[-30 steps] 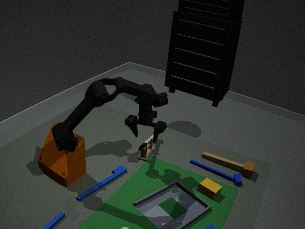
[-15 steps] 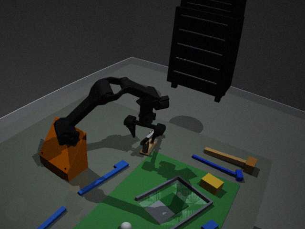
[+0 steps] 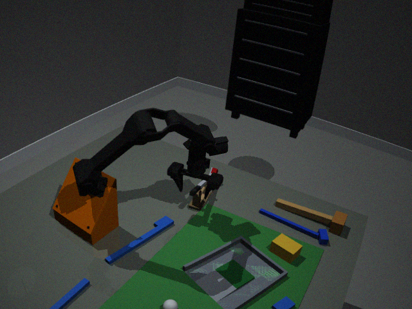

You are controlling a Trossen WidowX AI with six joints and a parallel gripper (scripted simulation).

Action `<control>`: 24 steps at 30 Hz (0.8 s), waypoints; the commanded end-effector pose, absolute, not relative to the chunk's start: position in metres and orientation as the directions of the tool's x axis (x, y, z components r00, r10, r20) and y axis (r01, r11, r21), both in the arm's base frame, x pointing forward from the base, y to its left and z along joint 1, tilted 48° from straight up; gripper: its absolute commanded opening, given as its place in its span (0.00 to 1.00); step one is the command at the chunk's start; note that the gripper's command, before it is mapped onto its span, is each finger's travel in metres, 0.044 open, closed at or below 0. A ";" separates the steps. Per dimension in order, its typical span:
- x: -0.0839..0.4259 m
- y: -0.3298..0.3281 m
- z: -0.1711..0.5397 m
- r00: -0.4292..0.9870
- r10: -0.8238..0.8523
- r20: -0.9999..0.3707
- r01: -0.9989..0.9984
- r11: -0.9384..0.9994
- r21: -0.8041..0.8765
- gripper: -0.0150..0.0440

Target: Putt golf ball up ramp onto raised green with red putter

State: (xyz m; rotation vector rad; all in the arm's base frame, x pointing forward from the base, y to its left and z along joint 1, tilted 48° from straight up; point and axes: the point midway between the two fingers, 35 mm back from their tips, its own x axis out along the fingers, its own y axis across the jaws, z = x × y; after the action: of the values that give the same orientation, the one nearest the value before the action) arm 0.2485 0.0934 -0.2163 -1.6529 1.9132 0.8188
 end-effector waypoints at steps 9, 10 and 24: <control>0.245 0.079 -0.229 -0.155 -0.705 -0.692 -0.987 0.088 0.131 1.00; 0.245 0.078 -0.229 -0.155 -0.705 -0.692 -0.987 0.089 0.131 1.00; 0.246 0.080 -0.229 -0.157 -0.701 -0.695 -0.987 0.093 0.129 0.51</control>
State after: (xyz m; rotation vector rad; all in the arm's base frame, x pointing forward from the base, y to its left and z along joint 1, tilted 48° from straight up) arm 0.2457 0.0798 -0.2285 -1.6527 1.9149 0.8175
